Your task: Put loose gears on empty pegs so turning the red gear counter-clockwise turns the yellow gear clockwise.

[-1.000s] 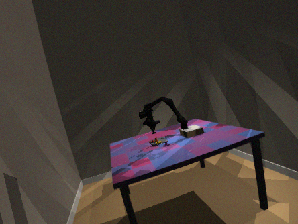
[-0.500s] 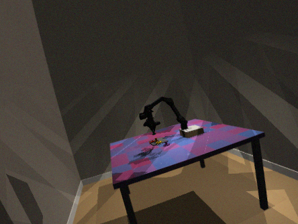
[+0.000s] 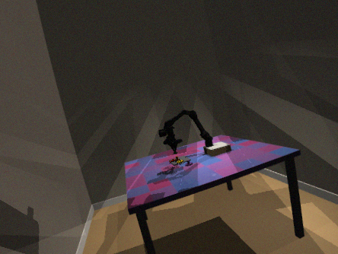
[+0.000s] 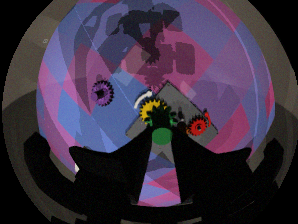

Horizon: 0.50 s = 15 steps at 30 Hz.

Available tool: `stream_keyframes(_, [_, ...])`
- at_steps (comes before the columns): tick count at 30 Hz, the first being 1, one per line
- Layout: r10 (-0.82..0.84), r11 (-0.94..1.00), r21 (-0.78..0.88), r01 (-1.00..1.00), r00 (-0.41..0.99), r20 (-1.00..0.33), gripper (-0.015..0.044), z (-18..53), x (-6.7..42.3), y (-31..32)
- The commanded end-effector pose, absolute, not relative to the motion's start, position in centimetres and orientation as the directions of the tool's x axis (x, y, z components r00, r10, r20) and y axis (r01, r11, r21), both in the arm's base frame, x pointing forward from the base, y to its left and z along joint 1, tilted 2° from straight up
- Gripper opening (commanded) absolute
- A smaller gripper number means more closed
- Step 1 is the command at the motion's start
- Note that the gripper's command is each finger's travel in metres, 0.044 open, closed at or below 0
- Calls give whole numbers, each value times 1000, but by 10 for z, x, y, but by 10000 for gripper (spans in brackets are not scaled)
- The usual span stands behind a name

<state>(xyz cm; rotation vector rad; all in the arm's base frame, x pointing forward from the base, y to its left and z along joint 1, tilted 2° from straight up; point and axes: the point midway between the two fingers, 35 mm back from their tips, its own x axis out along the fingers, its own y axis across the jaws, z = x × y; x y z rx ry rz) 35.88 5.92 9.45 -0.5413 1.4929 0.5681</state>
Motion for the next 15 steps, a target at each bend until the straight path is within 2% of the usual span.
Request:
stream_keyframes(1, [14, 755, 13, -655, -3, -1000, 0, 89, 355, 52])
stream_keyframes(15, [13, 755, 12, -656, -4, -1000, 0, 73, 346, 31])
